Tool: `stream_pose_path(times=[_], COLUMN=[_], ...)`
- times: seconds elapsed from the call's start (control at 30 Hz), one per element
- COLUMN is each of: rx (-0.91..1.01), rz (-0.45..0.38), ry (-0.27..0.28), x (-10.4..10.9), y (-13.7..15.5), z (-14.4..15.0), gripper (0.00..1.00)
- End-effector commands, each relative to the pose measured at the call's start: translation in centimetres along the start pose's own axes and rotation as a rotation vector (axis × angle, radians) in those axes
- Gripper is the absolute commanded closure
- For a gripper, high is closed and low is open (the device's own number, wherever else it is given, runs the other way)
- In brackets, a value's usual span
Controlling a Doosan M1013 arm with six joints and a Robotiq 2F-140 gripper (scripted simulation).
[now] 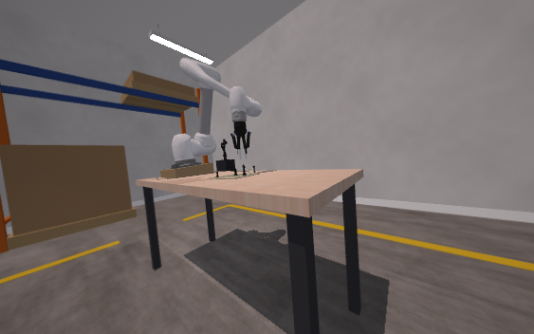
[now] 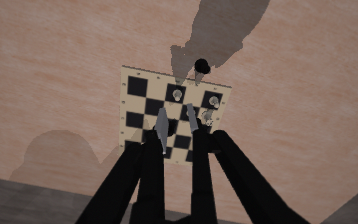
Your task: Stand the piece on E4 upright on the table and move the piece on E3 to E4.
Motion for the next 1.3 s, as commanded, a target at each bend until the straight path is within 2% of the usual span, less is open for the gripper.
stream_pose_path(times=[0.0, 0.7, 1.27], rx=[0.0, 0.0, 0.0], rz=[0.0, 0.0, 0.0], ry=[0.0, 0.0, 0.0], x=[0.0, -0.1, -1.7], y=[0.0, 0.0, 0.0], z=[0.0, 0.0, 0.0], gripper=[0.8, 0.8, 0.8])
Point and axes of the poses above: the point where the finger pads meet when closed, its own x axis back along the fingers, its own z axis across the jaws, y = z × x, the point moved 8 cm from there along x, back along the fingers, and after that the axes turned 4 degrees about -x, right-handed, at the moved point
